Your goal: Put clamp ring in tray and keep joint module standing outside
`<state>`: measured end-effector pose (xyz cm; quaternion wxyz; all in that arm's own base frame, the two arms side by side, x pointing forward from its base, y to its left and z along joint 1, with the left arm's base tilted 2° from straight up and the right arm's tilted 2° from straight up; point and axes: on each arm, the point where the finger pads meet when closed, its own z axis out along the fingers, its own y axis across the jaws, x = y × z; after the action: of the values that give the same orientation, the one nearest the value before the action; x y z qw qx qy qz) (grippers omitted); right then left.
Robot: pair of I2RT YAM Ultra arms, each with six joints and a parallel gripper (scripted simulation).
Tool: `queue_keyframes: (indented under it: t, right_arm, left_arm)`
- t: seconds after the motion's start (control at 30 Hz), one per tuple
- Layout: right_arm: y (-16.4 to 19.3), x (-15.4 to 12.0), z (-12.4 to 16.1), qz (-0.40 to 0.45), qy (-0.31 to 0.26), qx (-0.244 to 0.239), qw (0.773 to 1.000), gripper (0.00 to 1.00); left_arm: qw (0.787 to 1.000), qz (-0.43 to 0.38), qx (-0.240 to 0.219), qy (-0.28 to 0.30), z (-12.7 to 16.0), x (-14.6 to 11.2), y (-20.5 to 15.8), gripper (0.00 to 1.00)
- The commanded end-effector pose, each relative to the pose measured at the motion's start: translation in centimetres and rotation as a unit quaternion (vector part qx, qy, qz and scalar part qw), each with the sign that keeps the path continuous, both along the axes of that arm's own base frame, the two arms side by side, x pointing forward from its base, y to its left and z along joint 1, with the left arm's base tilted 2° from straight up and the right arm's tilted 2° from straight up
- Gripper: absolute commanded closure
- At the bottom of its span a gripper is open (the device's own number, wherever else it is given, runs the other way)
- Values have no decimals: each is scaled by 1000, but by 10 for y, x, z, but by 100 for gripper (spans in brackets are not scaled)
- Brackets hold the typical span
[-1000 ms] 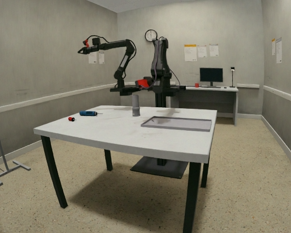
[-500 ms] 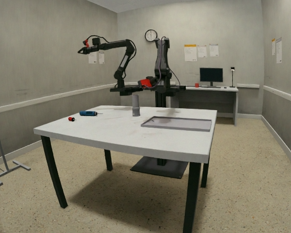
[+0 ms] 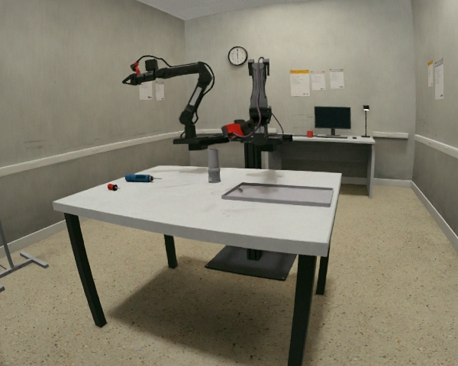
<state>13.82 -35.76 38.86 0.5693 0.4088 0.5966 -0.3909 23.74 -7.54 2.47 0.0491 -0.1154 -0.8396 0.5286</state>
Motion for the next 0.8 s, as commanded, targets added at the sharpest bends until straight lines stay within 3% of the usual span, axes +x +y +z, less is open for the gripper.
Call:
queue_keyframes:
  t: [0.0, 0.77]
  right_arm:
    - [7, 2, 39, 3, -21, -45, 999, 80]
    - [7, 2, 39, 3, -21, -45, 999, 80]
  left_arm:
    - [1000, 10, -4, -6, 11, -5, 5, 94]
    - [998, 48, 11, -28, 14, 7, 40, 94]
